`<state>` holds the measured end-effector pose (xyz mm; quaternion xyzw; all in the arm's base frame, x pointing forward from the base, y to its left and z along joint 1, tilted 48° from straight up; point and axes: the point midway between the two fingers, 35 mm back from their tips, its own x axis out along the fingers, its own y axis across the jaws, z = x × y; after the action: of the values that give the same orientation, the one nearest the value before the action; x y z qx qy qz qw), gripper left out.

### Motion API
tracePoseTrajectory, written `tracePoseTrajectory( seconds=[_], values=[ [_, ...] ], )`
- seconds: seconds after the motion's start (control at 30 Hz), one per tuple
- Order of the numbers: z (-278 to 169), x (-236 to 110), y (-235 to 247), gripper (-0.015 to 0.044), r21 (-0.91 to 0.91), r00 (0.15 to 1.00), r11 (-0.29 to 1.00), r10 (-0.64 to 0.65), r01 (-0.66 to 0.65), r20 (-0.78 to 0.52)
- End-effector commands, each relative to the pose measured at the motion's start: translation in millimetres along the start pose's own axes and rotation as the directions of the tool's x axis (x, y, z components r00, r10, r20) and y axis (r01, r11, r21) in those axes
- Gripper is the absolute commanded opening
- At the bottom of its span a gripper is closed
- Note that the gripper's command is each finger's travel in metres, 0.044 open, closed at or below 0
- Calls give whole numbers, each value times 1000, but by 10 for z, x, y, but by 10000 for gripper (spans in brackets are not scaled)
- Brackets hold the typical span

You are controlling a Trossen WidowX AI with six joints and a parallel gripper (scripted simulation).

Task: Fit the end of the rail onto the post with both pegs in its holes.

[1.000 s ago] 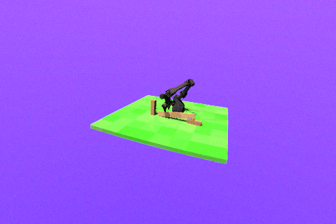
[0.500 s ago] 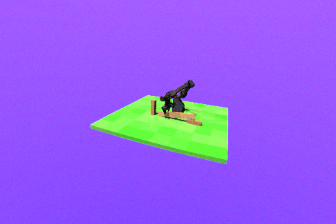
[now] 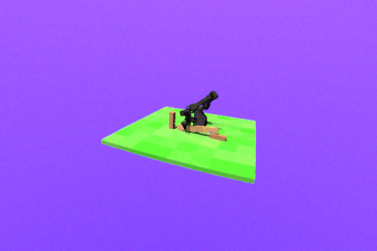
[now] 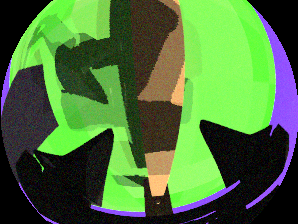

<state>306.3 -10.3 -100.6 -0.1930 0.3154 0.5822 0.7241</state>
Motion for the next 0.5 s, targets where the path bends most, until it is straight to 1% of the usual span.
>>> tracePoseTrajectory(
  seconds=[0.0, 0.07, 0.47],
  values=[
    [9, 83, 38, 440, 8, 1000, 1000, 8, -8, 7],
    [10, 93, 40, 440, 8, 1000, 1000, 8, -8, 7],
    [10, 93, 40, 125, 8, 1000, 1000, 8, -8, 7]
  ],
)
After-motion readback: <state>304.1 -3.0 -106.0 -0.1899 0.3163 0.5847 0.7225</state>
